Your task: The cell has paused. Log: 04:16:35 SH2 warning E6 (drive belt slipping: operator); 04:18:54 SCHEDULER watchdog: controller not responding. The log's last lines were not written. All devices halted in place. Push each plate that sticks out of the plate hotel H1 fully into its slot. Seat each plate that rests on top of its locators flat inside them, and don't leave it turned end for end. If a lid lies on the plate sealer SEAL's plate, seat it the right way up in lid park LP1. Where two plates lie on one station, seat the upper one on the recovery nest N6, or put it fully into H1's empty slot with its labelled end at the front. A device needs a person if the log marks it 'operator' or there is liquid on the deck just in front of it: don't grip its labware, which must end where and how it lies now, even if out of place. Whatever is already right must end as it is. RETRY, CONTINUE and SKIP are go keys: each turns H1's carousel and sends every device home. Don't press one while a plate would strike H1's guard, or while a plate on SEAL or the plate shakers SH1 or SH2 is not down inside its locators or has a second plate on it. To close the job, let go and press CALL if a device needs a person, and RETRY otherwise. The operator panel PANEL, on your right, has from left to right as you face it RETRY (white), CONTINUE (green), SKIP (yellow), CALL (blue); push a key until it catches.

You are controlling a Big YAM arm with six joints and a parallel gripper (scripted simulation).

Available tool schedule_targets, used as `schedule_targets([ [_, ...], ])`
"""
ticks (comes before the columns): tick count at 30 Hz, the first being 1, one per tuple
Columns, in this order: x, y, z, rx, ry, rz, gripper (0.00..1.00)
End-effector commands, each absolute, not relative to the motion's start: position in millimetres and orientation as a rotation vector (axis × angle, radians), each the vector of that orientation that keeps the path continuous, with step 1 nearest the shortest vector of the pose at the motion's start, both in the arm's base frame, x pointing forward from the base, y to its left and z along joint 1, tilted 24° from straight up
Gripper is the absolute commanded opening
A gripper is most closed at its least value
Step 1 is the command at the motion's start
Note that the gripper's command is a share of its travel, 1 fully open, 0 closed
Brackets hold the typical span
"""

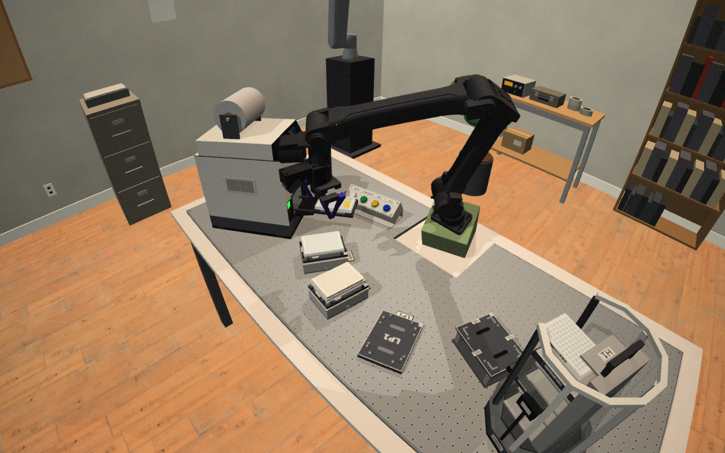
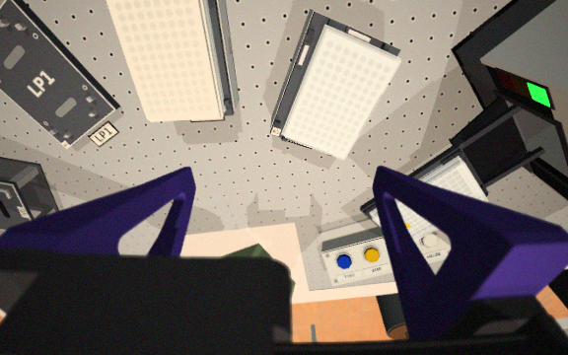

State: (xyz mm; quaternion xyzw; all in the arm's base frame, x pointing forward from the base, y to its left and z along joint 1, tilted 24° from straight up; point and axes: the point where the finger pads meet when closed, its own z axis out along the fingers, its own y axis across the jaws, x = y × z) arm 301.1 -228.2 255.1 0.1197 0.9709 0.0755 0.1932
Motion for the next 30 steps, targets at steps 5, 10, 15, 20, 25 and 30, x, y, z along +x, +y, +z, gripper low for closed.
schedule_targets([
  [5,310.4,-242.8,274.2,0.029,2.701,0.103,1.00],
  [10,310.4,-242.8,274.2,-0.066,2.698,0.082,1.00],
  [15,310.4,-242.8,274.2,-0.223,2.688,0.047,1.00],
  [20,310.4,-242.7,274.1,-0.379,2.670,0.011,1.00],
  [25,310.4,-242.7,274.1,-0.534,2.643,-0.024,1.00],
  [30,310.4,-242.7,274.1,-0.626,2.624,-0.045,1.00],
])
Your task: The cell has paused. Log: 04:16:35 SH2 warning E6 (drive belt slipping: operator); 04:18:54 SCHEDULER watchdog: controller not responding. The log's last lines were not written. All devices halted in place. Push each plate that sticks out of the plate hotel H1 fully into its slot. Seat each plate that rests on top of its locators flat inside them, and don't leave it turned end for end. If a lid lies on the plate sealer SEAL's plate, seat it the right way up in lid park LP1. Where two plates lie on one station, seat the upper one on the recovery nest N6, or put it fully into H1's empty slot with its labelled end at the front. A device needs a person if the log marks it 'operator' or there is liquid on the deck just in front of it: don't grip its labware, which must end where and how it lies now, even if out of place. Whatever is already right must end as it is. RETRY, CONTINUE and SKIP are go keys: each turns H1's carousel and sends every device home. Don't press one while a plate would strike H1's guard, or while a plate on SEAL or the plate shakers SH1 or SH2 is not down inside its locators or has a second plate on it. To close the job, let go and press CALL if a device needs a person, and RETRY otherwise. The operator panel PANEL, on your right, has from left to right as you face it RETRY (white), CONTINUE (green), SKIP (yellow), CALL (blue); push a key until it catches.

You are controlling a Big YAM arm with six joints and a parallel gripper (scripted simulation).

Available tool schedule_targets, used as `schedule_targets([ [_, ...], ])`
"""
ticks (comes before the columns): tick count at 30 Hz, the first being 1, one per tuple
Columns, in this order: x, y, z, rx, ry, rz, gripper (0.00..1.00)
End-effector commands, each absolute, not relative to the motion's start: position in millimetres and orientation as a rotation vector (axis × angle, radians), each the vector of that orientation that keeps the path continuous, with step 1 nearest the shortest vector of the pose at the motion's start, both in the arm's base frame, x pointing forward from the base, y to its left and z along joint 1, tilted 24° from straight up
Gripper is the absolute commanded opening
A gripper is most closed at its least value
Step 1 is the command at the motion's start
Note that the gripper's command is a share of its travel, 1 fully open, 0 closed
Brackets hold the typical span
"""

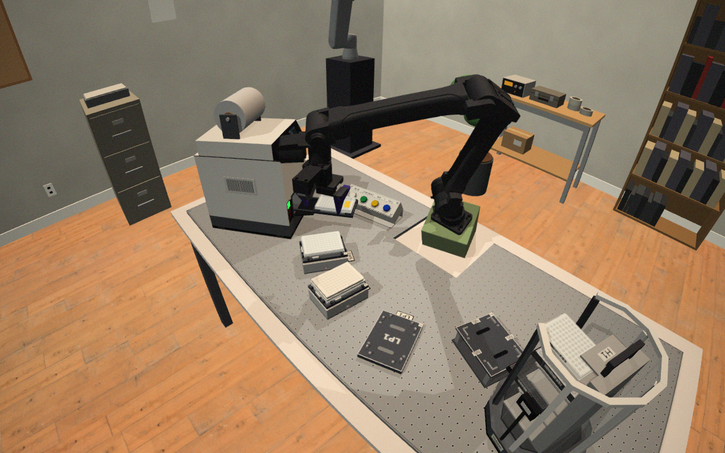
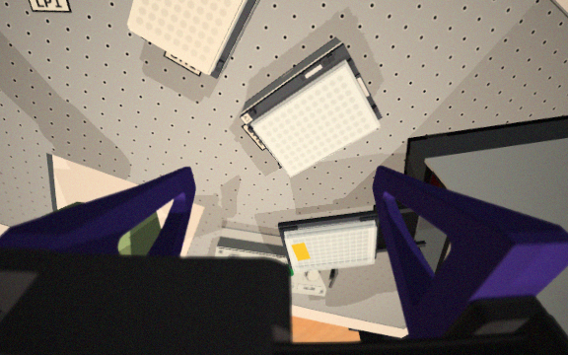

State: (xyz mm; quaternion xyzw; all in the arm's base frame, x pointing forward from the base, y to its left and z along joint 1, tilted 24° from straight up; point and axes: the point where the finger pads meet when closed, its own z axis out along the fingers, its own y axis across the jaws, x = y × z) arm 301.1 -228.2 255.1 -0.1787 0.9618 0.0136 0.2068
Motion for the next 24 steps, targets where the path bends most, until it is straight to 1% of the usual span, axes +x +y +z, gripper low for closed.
schedule_targets([
  [1,310.4,-242.7,274.1,-0.657,2.617,-0.052,1.00],
  [24,310.3,-242.6,273.8,-1.279,2.393,-0.199,1.00],
])
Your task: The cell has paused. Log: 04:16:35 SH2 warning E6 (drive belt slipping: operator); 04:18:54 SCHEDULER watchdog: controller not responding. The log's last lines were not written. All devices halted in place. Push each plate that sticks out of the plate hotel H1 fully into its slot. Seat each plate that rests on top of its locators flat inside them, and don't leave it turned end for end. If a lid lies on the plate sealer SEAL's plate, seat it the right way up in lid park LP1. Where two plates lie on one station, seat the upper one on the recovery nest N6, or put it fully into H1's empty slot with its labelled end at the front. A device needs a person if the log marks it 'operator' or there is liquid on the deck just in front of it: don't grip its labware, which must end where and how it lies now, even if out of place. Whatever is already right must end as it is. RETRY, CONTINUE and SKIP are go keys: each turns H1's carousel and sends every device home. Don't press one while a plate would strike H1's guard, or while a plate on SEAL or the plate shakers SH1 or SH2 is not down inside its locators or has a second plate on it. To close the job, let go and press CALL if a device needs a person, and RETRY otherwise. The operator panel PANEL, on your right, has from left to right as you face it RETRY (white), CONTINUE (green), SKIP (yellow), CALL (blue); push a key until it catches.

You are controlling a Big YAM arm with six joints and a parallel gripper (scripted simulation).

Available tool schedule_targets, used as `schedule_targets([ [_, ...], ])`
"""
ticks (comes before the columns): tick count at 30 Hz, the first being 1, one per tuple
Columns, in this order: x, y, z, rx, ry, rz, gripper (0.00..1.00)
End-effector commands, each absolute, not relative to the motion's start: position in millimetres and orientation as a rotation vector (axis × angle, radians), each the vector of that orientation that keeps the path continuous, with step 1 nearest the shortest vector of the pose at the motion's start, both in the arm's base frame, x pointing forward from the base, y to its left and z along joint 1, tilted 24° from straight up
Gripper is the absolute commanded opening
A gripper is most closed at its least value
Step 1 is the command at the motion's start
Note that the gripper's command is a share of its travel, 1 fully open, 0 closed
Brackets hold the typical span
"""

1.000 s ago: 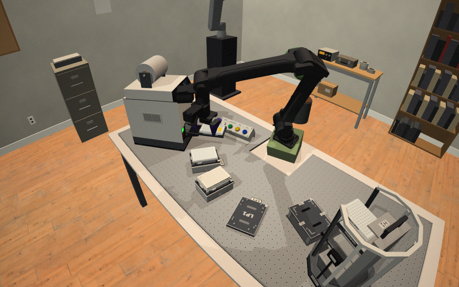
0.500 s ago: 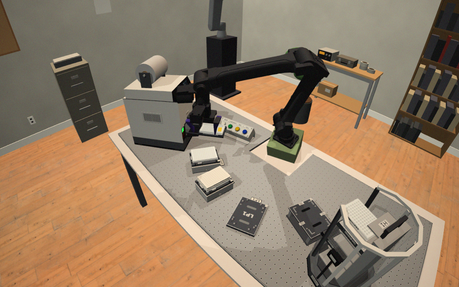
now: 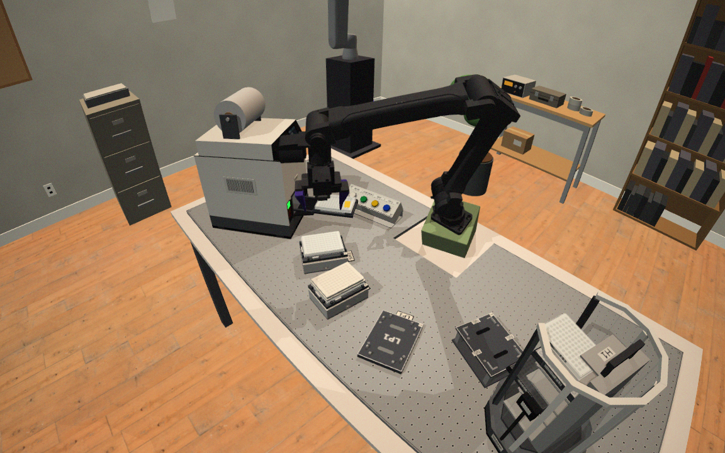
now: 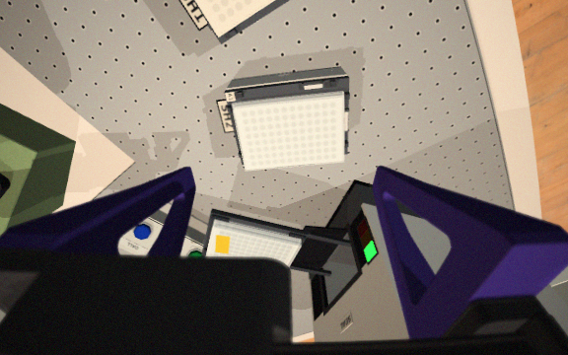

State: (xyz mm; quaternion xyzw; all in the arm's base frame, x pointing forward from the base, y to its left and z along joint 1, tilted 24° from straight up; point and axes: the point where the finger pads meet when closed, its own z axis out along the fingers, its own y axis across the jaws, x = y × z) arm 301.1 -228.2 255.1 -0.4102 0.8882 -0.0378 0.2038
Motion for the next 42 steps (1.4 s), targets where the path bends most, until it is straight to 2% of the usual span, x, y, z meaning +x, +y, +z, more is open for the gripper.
schedule_targets([
  [1,310.3,-242.6,273.8,-1.290,2.388,-0.201,1.00],
  [15,305.9,-234.5,269.0,-1.285,2.397,-0.182,1.00],
  [17,309.7,-228.2,246.8,-1.312,2.394,-0.138,1.00],
  [42,331.2,-221.9,195.2,-1.286,2.410,-0.133,1.00],
])
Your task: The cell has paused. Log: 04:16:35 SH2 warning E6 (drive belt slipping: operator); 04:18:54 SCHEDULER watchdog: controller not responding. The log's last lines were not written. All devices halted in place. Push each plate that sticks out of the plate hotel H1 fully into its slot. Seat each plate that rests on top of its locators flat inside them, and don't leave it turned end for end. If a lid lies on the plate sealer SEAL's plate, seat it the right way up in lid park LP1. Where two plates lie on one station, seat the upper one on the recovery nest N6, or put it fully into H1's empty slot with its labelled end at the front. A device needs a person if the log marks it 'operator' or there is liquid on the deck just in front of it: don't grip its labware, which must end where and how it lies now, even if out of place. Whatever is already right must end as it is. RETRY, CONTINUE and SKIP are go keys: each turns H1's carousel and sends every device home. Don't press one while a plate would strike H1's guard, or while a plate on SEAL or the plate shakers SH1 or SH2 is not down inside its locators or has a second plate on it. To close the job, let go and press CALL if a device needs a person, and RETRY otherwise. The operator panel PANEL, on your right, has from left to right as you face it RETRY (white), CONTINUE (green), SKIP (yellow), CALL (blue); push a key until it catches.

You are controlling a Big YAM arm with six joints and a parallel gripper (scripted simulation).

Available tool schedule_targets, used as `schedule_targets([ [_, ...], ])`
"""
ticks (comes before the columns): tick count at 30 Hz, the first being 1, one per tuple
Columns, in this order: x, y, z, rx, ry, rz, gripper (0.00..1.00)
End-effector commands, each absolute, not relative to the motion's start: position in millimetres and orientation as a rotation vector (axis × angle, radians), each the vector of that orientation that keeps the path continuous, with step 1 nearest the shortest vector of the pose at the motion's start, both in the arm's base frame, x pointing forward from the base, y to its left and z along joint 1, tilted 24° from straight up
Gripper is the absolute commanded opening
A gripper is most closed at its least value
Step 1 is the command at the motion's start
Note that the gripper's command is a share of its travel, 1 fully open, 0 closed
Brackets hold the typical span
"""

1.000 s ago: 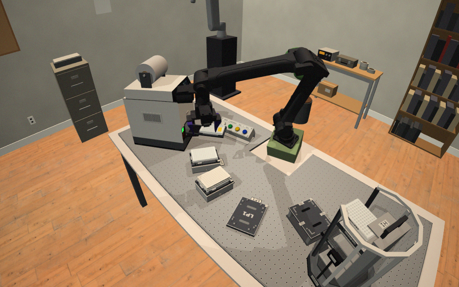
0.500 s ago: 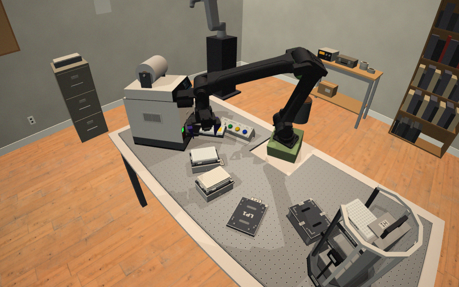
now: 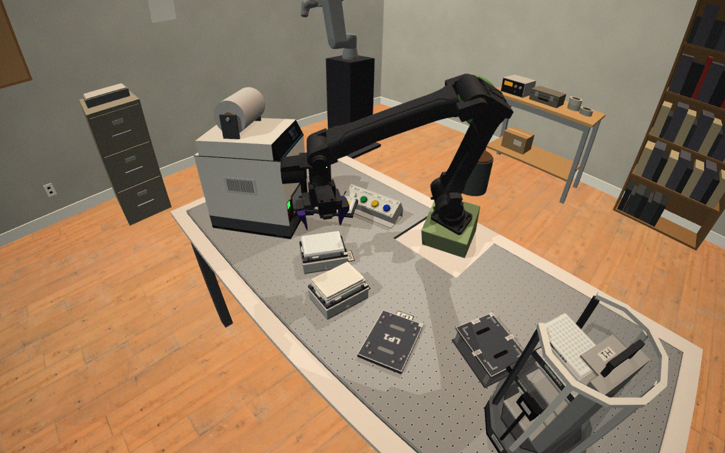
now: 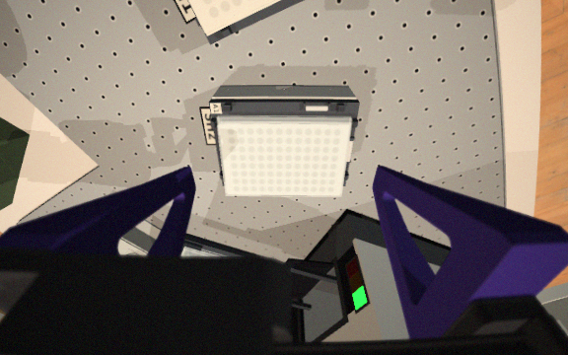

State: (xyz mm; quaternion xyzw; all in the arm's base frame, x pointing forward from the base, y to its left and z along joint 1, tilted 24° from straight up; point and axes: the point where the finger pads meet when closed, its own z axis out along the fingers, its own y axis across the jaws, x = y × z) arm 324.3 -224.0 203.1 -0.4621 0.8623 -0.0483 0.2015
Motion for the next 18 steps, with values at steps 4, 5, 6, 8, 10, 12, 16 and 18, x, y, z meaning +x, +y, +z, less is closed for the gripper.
schedule_targets([
  [4,335.2,-220.8,185.3,-1.286,2.410,-0.133,1.00],
  [5,336.3,-220.5,182.9,-1.286,2.410,-0.133,1.00],
  [6,337.3,-220.1,180.4,-1.286,2.410,-0.133,1.00],
  [8,339.3,-219.5,175.5,-1.286,2.410,-0.133,1.00],
  [10,341.4,-218.9,170.6,-1.286,2.410,-0.132,1.00],
  [12,343.1,-218.3,166.6,-1.286,2.410,-0.132,1.00],
  [16,344.2,-226.2,183.6,-1.283,2.396,-0.177,1.00],
  [18,344.2,-226.2,183.6,-1.283,2.396,-0.177,1.00],
])
